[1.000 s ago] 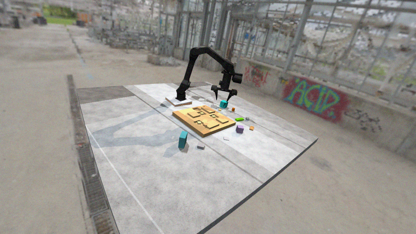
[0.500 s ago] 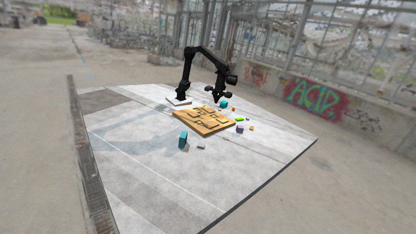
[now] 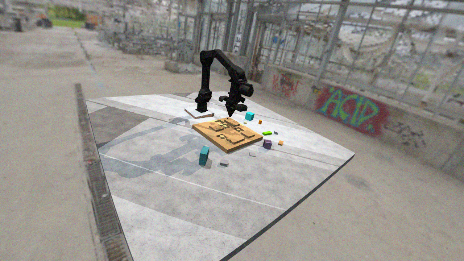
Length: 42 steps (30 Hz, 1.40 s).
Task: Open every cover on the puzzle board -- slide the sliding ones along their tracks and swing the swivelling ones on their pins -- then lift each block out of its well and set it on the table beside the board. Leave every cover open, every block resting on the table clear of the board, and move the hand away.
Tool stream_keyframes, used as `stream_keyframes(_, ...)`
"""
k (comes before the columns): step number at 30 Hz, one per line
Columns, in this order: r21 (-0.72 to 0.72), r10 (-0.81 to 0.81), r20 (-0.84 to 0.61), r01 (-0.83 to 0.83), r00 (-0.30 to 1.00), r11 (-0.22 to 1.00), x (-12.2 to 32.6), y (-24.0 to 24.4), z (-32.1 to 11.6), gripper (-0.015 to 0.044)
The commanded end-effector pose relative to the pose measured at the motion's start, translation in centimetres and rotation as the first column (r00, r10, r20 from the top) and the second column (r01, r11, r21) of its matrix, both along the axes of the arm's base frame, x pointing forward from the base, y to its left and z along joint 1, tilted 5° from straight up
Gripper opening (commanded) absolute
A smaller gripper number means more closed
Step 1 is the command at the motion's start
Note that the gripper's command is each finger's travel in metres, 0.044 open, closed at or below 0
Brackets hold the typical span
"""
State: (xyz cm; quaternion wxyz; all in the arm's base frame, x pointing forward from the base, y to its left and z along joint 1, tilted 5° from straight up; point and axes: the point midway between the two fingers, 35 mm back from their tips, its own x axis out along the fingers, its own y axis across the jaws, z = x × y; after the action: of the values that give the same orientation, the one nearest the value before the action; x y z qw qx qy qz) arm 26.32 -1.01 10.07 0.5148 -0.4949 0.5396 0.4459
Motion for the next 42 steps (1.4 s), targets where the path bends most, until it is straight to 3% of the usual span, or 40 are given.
stream_keyframes(1,-0.004,-0.067,0.011,0.067,0.998,0.998,-0.7,-1.4,0.1,0.0000)
stream_keyframes(17,-0.005,-0.071,0.011,0.071,0.997,0.997,-0.9,-2.1,-4.8,0.0000)
stream_keyframes(42,-0.005,-0.071,0.011,0.071,0.997,0.997,-0.8,-2.2,-6.1,0.0000)
